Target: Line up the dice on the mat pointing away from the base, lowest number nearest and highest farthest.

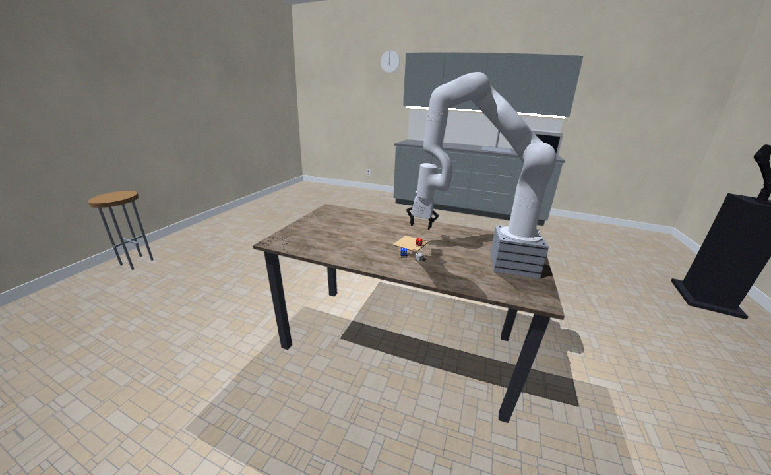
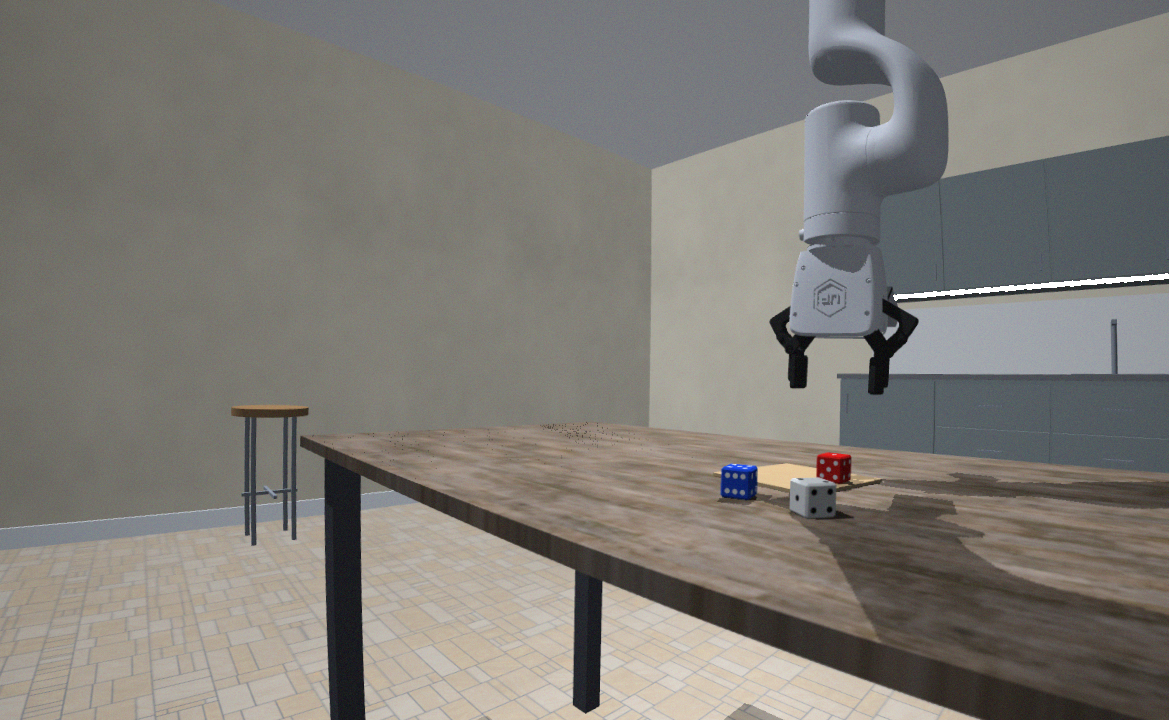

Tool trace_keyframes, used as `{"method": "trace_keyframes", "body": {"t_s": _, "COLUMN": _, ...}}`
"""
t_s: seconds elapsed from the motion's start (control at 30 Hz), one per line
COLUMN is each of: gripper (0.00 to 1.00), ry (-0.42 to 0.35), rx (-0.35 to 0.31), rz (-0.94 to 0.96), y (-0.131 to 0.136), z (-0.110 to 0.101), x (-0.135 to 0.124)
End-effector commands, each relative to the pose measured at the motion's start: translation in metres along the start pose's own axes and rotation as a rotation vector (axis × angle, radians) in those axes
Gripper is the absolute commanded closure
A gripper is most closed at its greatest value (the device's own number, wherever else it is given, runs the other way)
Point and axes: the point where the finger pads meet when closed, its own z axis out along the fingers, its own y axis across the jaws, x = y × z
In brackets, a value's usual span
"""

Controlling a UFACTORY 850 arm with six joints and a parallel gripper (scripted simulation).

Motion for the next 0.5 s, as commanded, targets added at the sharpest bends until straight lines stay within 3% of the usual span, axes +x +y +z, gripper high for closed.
{"method": "trace_keyframes", "body": {"t_s": 0.0, "gripper": 0.00, "ry": -0.004, "rx": -0.050, "rz": -0.001, "y": -0.001, "z": -0.001, "x": 0.000}}
{"method": "trace_keyframes", "body": {"t_s": 0.4, "gripper": 0.00, "ry": -0.004, "rx": -0.050, "rz": -0.013, "y": -0.001, "z": -0.001, "x": -0.002}}
{"method": "trace_keyframes", "body": {"t_s": 0.47, "gripper": 0.00, "ry": -0.007, "rx": -0.049, "rz": -0.170, "y": 0.003, "z": 0.001, "x": -0.027}}
